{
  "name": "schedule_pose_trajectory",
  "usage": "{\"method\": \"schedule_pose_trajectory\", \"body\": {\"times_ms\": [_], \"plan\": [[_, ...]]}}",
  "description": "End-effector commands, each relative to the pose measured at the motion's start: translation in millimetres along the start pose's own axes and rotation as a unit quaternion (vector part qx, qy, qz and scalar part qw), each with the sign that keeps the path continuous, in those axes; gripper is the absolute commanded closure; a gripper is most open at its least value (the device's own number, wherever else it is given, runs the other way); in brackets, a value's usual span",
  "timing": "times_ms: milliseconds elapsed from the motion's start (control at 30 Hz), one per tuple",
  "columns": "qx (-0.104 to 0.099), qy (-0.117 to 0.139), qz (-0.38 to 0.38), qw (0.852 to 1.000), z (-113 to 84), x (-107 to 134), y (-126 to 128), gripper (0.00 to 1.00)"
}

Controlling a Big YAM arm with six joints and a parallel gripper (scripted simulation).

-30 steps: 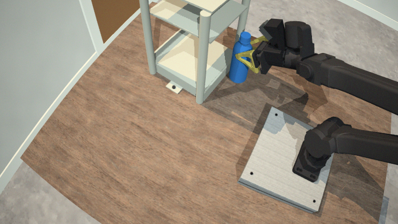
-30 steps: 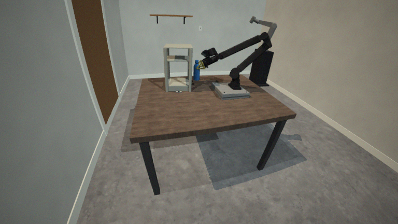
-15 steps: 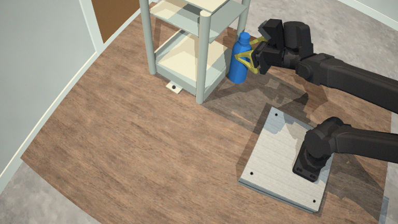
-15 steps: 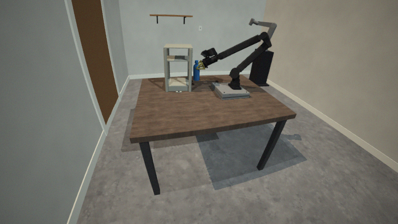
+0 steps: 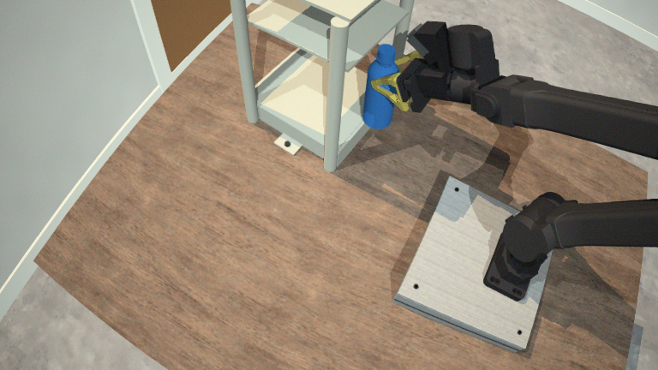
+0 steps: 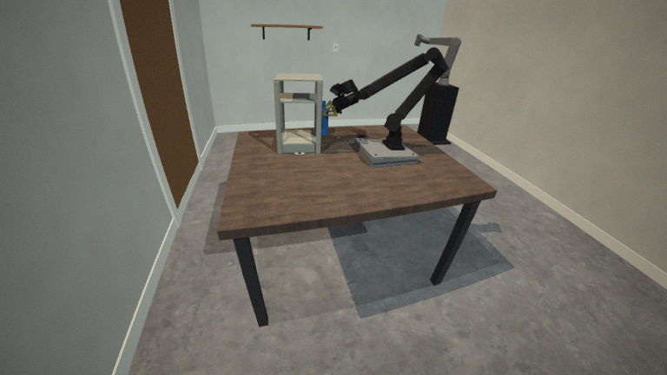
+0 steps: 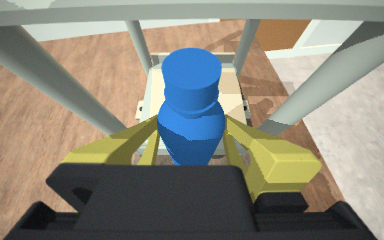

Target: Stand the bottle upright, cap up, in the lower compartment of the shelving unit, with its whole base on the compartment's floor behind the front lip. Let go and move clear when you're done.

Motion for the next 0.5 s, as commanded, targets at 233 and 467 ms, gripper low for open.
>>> {"method": "schedule_pose_trajectory", "body": {"times_ms": [233, 467], "plan": [[-0.003, -0.050, -0.016, 0.999, 10.7, -54.2, 1.5, 0.56], [-0.003, -0.050, -0.017, 0.999, 10.7, -54.1, 1.5, 0.56]]}}
Point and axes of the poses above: the point where the finger pads meet when closed, its own z axis out along the fingers, its own y axis across the jaws, x = y × z, the point moved 1 cm from there along -z, back along the fingers, and after that the axes turned 13 degrees about z, right-handed, at the moved point
